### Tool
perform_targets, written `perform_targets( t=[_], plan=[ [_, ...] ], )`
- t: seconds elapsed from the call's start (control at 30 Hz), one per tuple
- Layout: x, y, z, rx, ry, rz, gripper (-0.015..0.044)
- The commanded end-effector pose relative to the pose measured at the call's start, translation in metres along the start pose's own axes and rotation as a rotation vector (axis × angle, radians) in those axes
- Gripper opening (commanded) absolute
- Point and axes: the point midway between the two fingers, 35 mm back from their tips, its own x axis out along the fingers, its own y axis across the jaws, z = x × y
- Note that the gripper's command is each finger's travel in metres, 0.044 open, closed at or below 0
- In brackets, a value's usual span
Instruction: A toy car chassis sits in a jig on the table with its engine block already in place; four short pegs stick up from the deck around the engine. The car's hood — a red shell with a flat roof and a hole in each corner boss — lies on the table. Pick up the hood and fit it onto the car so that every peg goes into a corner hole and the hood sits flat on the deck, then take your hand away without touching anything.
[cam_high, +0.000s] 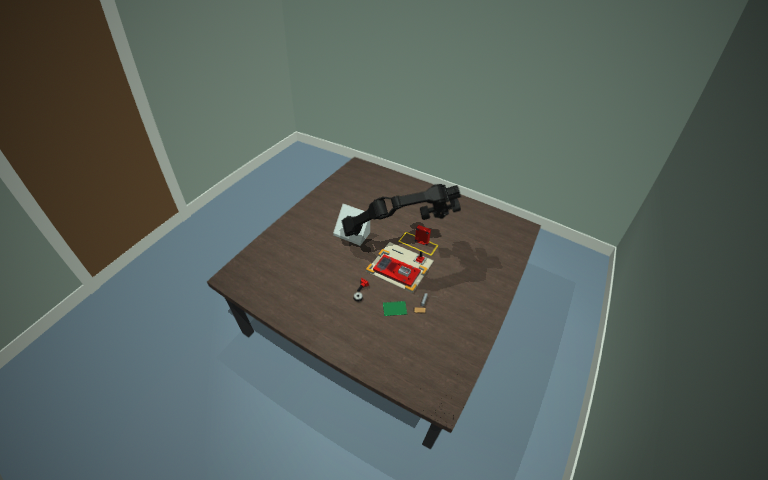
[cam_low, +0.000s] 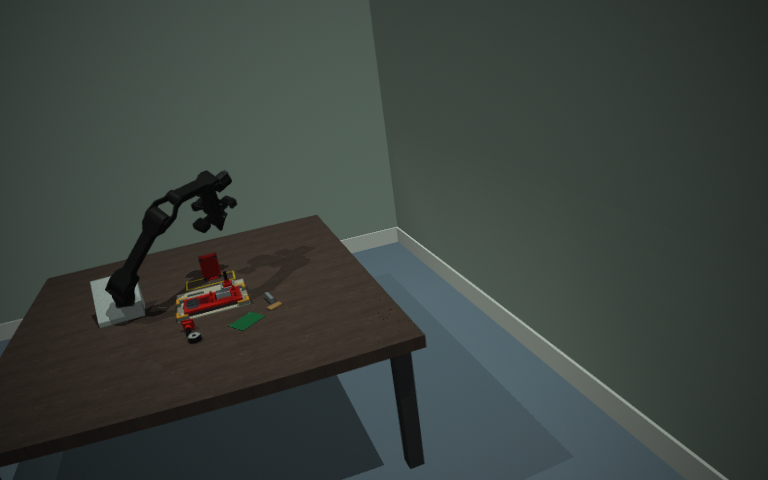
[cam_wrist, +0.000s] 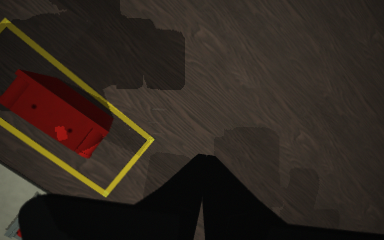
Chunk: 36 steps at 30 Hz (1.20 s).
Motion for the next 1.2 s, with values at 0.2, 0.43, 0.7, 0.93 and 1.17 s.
perform_targets(
  t=[0.2, 0.43, 0.7, 0.93, 1.17],
  plan=[
    [0.039, 0.07, 0.049, -0.968, 0.097, 0.413, 0.0],
    [0.039, 0.07, 0.049, -0.968, 0.097, 0.413, 0.0],
    [0.054, 0.074, 0.044, -0.968, 0.097, 0.413, 0.0],
    [0.078, 0.083, 0.037, -0.968, 0.098, 0.414, 0.0],
    [0.08, 0.084, 0.036, -0.968, 0.098, 0.414, 0.0]
  ],
)
